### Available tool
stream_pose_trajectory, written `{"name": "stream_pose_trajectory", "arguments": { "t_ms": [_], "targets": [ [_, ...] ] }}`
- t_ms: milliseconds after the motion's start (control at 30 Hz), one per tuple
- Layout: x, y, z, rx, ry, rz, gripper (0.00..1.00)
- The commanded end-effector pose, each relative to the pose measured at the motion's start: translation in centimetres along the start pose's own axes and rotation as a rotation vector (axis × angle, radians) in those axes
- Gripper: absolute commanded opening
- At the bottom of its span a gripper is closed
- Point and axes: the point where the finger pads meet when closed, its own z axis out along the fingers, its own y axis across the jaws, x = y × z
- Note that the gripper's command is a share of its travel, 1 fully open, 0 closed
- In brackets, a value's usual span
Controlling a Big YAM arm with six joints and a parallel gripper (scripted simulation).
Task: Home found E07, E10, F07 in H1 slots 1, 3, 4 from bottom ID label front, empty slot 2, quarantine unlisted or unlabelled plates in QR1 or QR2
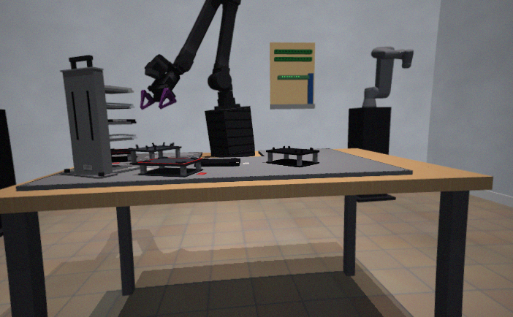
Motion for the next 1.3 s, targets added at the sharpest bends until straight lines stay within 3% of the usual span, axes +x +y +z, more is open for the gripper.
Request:
{"name": "stream_pose_trajectory", "arguments": {
  "t_ms": [0, 1267],
  "targets": [
    [-3.2, -1.0, 0.7, 0.016, -0.057, -0.013, 1.0],
    [-6.2, -0.8, 3.9, 0.012, -0.056, -0.008, 1.0]
  ]
}}
